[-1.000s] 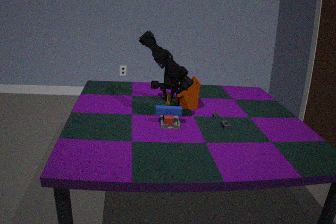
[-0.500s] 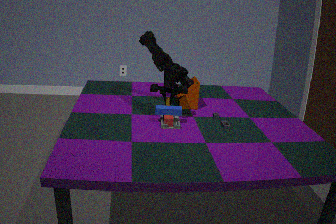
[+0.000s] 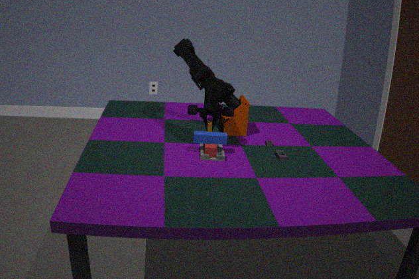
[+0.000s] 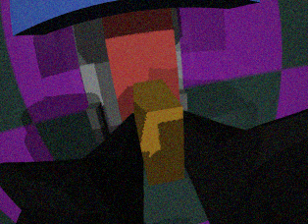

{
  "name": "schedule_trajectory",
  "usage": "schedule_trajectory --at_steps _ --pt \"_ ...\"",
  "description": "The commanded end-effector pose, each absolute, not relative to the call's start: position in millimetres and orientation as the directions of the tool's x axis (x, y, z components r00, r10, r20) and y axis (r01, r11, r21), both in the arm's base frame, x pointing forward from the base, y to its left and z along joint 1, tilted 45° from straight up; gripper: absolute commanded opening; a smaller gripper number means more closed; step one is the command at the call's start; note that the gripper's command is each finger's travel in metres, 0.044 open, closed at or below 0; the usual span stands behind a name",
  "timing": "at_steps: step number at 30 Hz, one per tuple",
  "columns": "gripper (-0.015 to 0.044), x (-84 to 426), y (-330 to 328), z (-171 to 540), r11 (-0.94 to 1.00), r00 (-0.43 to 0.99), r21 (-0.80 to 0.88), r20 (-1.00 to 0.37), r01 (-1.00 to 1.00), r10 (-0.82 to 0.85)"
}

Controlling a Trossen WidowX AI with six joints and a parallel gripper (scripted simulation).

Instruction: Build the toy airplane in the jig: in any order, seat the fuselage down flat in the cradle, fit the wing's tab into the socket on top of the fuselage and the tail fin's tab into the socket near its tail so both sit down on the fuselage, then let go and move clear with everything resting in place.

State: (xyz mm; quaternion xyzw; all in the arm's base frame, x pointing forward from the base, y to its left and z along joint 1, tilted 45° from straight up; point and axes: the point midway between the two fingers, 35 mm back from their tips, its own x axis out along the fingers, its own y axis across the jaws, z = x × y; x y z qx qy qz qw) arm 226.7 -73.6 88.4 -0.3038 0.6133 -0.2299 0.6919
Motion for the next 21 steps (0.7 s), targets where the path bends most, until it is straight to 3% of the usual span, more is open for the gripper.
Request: schedule_trajectory --at_steps 1,7,16,21 --pt "0.0105 227 -73 89 0.710 0.141 -0.702 -0.709 -0.055 -0.691" --pt "0.0260 227 -73 89 0.710 0.141 -0.702 -0.709 -0.055 -0.691" --pt "0.0260 227 -72 90 0.711 0.141 -0.701 -0.710 -0.055 -0.690" --pt "0.0260 222 -30 127 0.716 0.138 -0.696 -0.716 -0.061 -0.684"
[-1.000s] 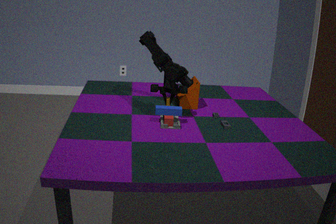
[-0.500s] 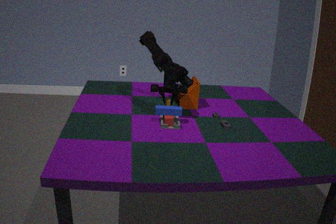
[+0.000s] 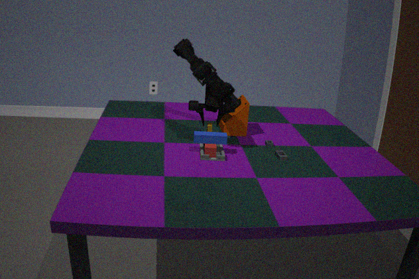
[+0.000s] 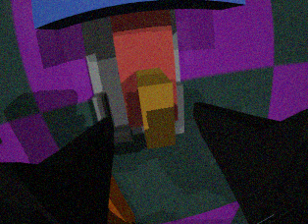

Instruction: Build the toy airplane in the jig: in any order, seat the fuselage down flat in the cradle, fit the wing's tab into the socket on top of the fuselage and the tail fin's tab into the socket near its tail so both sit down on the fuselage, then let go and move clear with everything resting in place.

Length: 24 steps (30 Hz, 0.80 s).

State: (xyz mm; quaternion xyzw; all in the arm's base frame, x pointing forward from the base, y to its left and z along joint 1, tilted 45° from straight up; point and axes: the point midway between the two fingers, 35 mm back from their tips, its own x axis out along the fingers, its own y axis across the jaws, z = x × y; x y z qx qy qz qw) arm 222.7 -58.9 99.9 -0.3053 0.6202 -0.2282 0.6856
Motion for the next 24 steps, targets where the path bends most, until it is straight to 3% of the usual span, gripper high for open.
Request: schedule_trajectory --at_steps 1,24 --pt "0.0260 219 -21 137 0.713 0.138 -0.698 -0.714 -0.061 -0.687" --pt "0.0260 215 -8 150 0.708 0.138 -0.704 -0.708 -0.061 -0.693"
